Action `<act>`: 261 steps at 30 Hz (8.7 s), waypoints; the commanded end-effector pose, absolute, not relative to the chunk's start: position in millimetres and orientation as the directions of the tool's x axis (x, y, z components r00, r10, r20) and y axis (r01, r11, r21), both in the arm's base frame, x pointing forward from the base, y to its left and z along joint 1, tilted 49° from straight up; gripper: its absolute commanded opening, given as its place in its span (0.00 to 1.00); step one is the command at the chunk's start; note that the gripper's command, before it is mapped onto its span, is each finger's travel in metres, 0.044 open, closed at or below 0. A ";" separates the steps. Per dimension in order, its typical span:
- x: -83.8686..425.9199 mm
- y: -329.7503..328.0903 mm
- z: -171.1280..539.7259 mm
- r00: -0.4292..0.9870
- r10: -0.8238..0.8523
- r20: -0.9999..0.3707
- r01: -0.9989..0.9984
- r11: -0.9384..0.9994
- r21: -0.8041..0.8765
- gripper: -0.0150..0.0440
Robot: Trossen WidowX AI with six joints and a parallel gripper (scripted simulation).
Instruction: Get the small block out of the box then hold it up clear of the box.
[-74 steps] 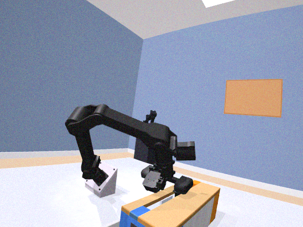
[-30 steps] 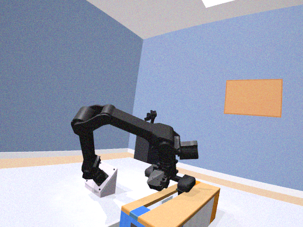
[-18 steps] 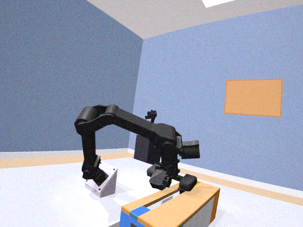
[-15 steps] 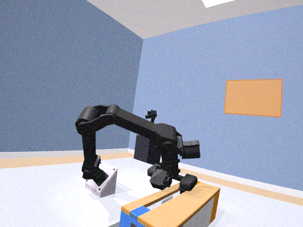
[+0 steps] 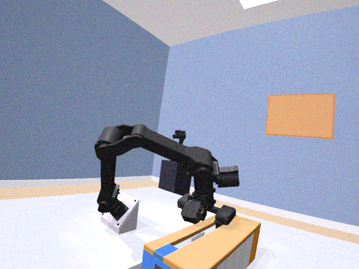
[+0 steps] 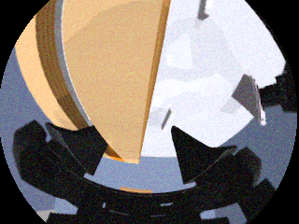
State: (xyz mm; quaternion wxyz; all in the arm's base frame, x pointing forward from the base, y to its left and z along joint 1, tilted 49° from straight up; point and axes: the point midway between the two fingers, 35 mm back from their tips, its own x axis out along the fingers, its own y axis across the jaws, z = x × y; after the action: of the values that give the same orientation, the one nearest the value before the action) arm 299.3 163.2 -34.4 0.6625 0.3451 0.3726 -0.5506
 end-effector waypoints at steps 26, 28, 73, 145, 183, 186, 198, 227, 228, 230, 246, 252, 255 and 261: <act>296.6 183.9 -57.7 0.115 -0.469 -0.876 0.987 0.155 0.046 0.93; 296.5 185.3 -59.2 0.115 -0.469 -0.876 0.987 0.155 0.046 0.93; 258.8 254.4 -49.1 0.310 -0.575 -0.757 -0.540 0.549 -0.638 0.74; 250.8 193.1 -131.5 0.536 -0.603 -0.591 0.074 -0.663 0.745 0.74; 257.3 158.9 -159.9 0.537 -0.605 -0.588 0.073 -0.661 0.747 0.41; 257.2 159.7 -159.3 0.537 -0.605 -0.588 0.073 -0.661 0.747 0.35; 247.7 205.4 -118.5 0.534 -0.604 -0.591 0.072 -0.665 0.744 0.25; 195.2 228.5 -21.6 0.517 -0.436 -0.737 0.526 -0.518 0.675 0.25; 192.8 228.4 -18.4 0.515 -0.429 -0.742 0.542 -0.508 0.670 0.25; 188.1 228.2 -12.0 0.511 -0.416 -0.752 0.574 -0.487 0.659 0.25; 184.6 227.9 -7.5 0.508 -0.405 -0.760 0.597 -0.470 0.650 0.25; 184.6 227.9 -7.5 0.508 -0.405 -0.760 0.597 -0.470 0.650 0.25; 184.6 227.9 -7.5 0.508 -0.405 -0.760 0.597 -0.470 0.650 0.25; 184.6 227.9 -7.5 0.508 -0.405 -0.760 0.597 -0.470 0.650 0.25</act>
State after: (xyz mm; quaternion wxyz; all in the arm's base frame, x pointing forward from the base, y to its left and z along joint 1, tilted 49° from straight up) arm 185.4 227.8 -7.7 0.5089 0.7043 0.0661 -0.4905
